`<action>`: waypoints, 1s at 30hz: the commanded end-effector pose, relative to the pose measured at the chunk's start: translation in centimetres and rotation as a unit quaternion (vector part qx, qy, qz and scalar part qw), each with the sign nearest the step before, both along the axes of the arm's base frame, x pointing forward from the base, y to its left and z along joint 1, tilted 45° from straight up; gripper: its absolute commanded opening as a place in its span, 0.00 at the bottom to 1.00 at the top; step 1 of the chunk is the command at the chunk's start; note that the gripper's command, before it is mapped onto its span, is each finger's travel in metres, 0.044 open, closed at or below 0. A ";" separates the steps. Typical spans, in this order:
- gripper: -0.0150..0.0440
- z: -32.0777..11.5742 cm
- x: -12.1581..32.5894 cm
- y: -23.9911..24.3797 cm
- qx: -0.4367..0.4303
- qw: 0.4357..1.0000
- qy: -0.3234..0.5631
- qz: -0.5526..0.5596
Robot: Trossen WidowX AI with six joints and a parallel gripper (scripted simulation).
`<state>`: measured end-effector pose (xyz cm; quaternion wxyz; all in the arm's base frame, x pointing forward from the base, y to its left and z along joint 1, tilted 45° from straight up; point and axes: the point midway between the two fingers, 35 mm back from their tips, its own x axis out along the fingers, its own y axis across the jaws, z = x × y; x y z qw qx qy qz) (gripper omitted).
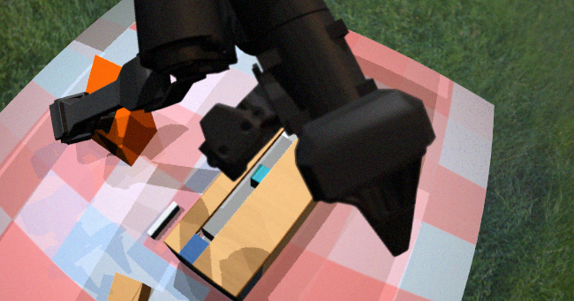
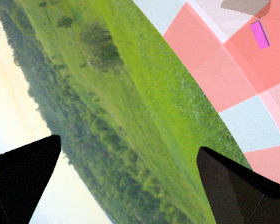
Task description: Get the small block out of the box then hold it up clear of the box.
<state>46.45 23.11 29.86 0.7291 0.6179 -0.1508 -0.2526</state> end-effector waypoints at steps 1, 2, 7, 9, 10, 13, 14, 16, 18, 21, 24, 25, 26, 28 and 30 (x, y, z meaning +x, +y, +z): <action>0.93 0.1 0.0 0.0 0.006 1.000 -0.004 0.001; 0.93 0.6 0.0 -0.2 0.022 1.000 -0.015 0.004; 0.93 6.0 -3.2 3.5 0.179 0.973 -0.120 0.084; 0.93 8.0 -4.9 5.1 0.232 0.954 -0.150 0.116; 0.93 9.0 -5.8 5.9 0.260 0.942 -0.164 0.133; 0.93 12.3 -8.4 7.8 0.344 0.898 -0.203 0.186; 0.93 13.4 -9.3 8.3 0.371 0.881 -0.214 0.202; 0.93 15.5 -11.2 9.2 0.423 0.843 -0.234 0.235; 0.93 17.7 -13.2 9.9 0.474 0.801 -0.251 0.266; 0.93 20.9 -16.3 10.3 0.545 0.731 -0.272 0.307; 0.93 23.9 -19.2 10.0 0.608 0.656 -0.290 0.341; 0.93 24.9 -20.1 9.8 0.626 0.631 -0.294 0.350; 0.93 25.6 -20.9 9.6 0.641 0.610 -0.298 0.358; 0.93 26.6 -21.9 9.3 0.661 0.581 -0.302 0.368; 0.93 27.5 -23.0 9.1 0.680 0.553 -0.302 0.376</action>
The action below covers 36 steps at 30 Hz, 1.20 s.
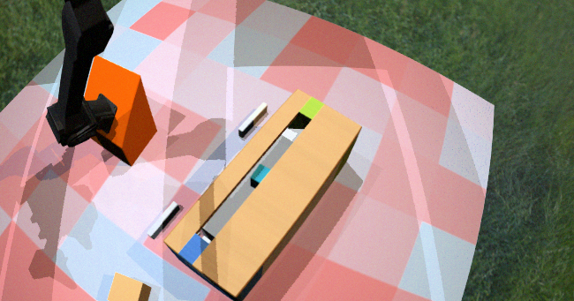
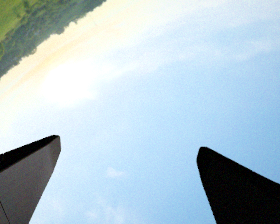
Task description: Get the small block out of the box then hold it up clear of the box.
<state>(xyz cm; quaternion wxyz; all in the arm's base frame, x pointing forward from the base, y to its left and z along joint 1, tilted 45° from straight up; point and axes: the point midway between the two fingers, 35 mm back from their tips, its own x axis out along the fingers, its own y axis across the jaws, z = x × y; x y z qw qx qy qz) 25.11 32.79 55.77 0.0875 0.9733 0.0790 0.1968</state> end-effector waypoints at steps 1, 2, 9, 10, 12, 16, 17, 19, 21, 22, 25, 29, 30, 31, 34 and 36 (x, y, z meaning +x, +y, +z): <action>0.93 2.0 -2.2 -0.8 0.062 0.997 -0.023 0.045; 0.93 2.6 -3.1 -1.2 0.080 0.994 -0.033 0.062; 0.93 8.3 -10.5 -5.3 0.268 0.937 -0.075 0.212; 0.93 9.0 -11.4 -6.1 0.295 0.924 -0.078 0.232; 0.93 10.4 -13.1 -8.3 0.345 0.893 -0.088 0.274; 0.93 12.6 -15.7 -12.4 0.427 0.830 -0.104 0.344; 0.93 12.9 -16.0 -13.1 0.439 0.820 -0.106 0.353; 0.93 13.3 -16.5 -14.1 0.458 0.802 -0.107 0.368; 0.93 13.5 -16.9 -15.1 0.477 0.786 -0.107 0.379; 0.93 13.3 -16.9 -15.7 0.485 0.782 -0.106 0.378; 0.93 13.0 -17.1 -18.8 0.534 0.744 -0.101 0.389; 0.93 13.8 -18.0 -22.3 0.595 0.669 -0.101 0.435; 0.93 14.0 -18.1 -23.3 0.609 0.649 -0.101 0.445; 0.93 14.0 -18.1 -24.4 0.622 0.634 -0.102 0.447; 0.93 13.8 -17.6 -29.3 0.680 0.561 -0.104 0.461; 0.93 13.7 -17.3 -31.8 0.713 0.500 -0.101 0.481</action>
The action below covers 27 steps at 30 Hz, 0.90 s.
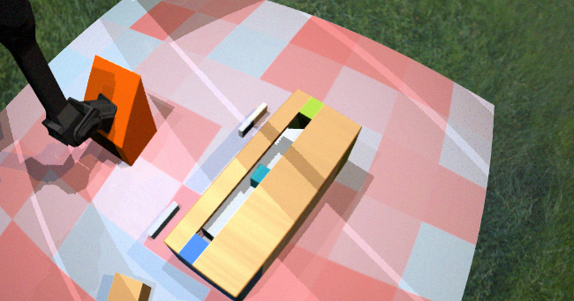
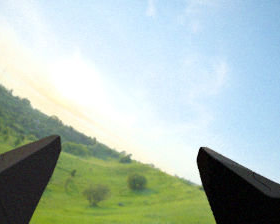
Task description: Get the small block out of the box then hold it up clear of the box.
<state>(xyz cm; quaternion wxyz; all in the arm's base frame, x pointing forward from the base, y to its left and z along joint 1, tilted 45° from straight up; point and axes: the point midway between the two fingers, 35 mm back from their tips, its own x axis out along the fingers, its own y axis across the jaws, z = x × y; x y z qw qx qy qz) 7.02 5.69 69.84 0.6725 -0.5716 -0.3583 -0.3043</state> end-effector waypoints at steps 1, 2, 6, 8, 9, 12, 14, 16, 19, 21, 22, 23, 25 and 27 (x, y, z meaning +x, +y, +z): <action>0.93 -0.5 1.1 -5.9 0.116 0.990 0.003 0.076; 0.93 -0.7 1.5 -7.1 0.144 0.985 0.003 0.098; 0.93 -1.9 3.5 -11.7 0.256 0.950 0.003 0.181; 0.93 -2.8 4.9 -13.9 0.313 0.924 0.005 0.220; 0.93 -3.3 5.7 -14.9 0.342 0.909 0.006 0.239; 0.93 -5.3 8.5 -17.5 0.424 0.859 0.012 0.287; 0.93 -6.8 10.6 -19.0 0.476 0.821 0.018 0.314; 0.93 -7.5 12.1 -19.1 0.491 0.803 0.025 0.337; 0.93 -9.0 14.3 -19.8 0.532 0.765 0.034 0.361; 0.93 -10.2 15.7 -20.3 0.564 0.736 0.038 0.371; 0.93 -10.8 16.5 -20.5 0.580 0.721 0.040 0.376; 0.93 -11.4 17.2 -20.7 0.596 0.706 0.042 0.380; 0.93 -12.9 18.9 -21.0 0.630 0.672 0.048 0.387; 0.93 -15.3 21.3 -21.1 0.677 0.620 0.056 0.394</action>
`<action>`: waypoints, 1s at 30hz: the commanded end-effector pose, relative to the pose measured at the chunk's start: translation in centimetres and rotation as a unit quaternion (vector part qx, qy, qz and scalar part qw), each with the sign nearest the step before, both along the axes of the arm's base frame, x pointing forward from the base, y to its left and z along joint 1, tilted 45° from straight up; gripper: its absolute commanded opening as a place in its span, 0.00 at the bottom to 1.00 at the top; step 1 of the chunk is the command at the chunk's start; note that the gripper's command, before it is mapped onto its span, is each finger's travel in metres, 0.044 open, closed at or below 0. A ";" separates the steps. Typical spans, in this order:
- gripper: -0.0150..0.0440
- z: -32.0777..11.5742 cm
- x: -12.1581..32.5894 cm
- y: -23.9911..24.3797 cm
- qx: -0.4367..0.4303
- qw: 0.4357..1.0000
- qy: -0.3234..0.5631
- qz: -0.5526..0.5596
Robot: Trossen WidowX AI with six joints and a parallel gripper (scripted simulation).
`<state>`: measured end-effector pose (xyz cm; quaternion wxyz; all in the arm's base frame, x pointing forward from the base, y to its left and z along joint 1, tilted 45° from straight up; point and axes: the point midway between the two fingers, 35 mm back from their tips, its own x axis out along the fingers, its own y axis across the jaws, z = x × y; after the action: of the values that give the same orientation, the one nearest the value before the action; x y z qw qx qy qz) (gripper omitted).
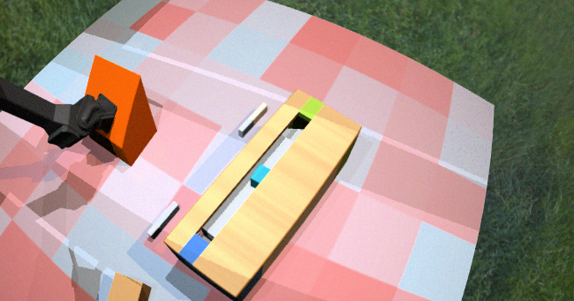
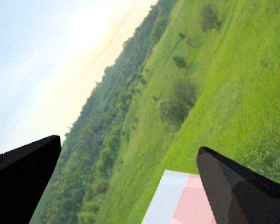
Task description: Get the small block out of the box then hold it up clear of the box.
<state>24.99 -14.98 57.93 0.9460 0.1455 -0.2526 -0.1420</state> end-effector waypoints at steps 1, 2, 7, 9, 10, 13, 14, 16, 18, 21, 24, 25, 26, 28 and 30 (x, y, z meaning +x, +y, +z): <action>0.93 -4.7 4.6 -0.4 0.110 0.992 0.046 0.047; 0.93 -6.0 5.8 -0.2 0.140 0.987 0.059 0.059; 0.93 -12.8 11.1 1.8 0.275 0.947 0.130 0.101; 0.93 -15.3 12.3 2.8 0.324 0.927 0.156 0.103; 0.93 -16.5 12.9 3.4 0.347 0.917 0.169 0.103; 0.93 -19.1 13.9 4.7 0.389 0.895 0.195 0.099; 0.93 -19.9 14.2 5.2 0.400 0.888 0.204 0.098; 0.93 -22.2 15.0 6.4 0.432 0.867 0.230 0.094; 0.93 -25.2 15.8 8.1 0.468 0.839 0.263 0.085; 0.93 -29.7 16.4 10.9 0.514 0.797 0.312 0.062; 0.93 -34.0 16.3 13.7 0.547 0.756 0.358 0.030; 0.93 -35.4 16.1 14.6 0.555 0.743 0.373 0.017; 0.93 -36.7 15.8 15.5 0.562 0.731 0.387 0.003; 0.93 -39.4 15.0 17.4 0.572 0.707 0.415 -0.027; 0.93 -42.1 13.8 19.2 0.577 0.684 0.442 -0.064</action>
<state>40.48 1.70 19.75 0.6954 0.5823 0.2788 -0.3157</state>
